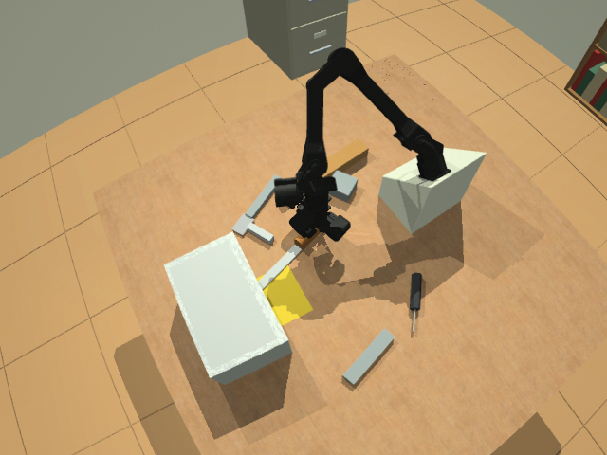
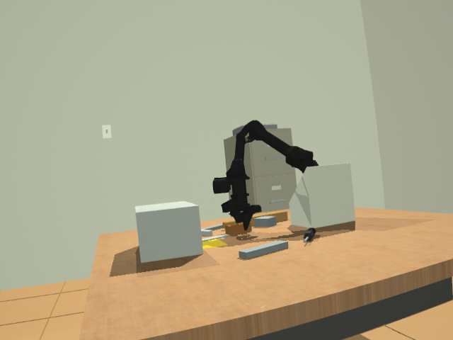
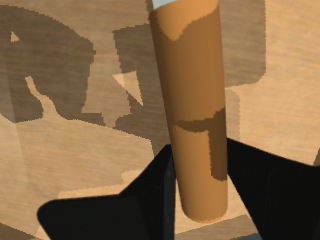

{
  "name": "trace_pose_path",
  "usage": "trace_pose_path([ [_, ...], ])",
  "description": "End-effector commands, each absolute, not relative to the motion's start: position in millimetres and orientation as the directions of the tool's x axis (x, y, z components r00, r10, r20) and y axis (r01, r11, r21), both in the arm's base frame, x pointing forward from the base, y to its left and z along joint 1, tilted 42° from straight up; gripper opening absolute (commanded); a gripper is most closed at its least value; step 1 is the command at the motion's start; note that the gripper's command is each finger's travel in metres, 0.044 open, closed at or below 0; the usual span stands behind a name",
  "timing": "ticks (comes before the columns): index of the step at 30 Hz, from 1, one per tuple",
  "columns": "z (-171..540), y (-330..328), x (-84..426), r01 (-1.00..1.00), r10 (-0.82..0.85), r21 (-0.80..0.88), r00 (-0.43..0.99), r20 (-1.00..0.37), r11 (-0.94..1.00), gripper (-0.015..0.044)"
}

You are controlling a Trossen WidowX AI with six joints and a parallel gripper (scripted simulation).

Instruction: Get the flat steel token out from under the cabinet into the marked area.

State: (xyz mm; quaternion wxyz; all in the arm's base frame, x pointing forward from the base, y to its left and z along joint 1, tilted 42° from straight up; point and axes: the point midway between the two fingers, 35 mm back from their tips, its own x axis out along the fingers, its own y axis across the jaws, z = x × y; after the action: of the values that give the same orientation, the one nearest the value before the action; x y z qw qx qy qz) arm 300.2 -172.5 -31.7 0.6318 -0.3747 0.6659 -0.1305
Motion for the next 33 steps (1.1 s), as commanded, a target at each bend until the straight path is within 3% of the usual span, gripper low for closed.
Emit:
trace_pose_path([
  [1,-32.8,-170.9,306.0,-0.33,-0.665,-0.648,0.079,-0.743,0.686,0.0],
  [33,-38.5,-159.8,341.1,-0.329,-0.664,-0.649,0.08,-0.743,0.686,0.0],
])
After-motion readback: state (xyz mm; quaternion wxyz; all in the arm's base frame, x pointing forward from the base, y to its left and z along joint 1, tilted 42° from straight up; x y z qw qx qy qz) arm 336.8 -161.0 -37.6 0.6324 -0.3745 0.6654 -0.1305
